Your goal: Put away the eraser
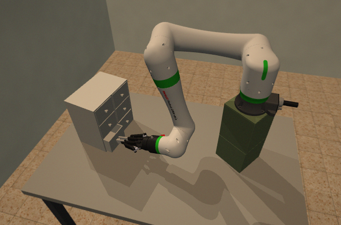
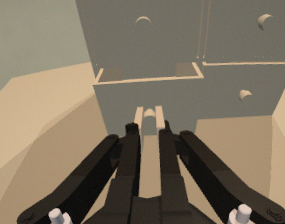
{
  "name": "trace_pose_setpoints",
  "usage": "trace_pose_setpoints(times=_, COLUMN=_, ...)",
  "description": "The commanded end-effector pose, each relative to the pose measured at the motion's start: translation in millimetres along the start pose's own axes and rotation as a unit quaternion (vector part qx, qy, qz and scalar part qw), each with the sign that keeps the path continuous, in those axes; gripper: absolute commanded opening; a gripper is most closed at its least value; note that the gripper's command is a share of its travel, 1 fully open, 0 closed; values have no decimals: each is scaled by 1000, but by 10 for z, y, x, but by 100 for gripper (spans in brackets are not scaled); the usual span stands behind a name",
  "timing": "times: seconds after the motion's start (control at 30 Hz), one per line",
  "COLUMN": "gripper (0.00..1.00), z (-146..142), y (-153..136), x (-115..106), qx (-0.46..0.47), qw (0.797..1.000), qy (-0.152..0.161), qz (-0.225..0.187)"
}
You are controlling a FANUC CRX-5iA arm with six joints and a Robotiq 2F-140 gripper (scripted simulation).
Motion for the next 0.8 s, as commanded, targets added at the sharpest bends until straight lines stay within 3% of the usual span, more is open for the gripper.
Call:
trace_pose_setpoints(times=0.0, gripper=8, z=-4, y=-9, x=-28, qx=0, qw=1000, qy=0, qz=0)
trace_pose_setpoints(times=0.77, gripper=8, z=-22, y=-92, x=-261, qx=0, qw=1000, qy=0, qz=0)
Point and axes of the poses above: the point where the finger pads meet when closed, its own x axis out along the fingers, its own z axis across the jaws, y = z × x, the point moved 10 cm from there along -x, back along the fingers, and after that the axes turned 12 degrees about -x, right-handed, at the moved point
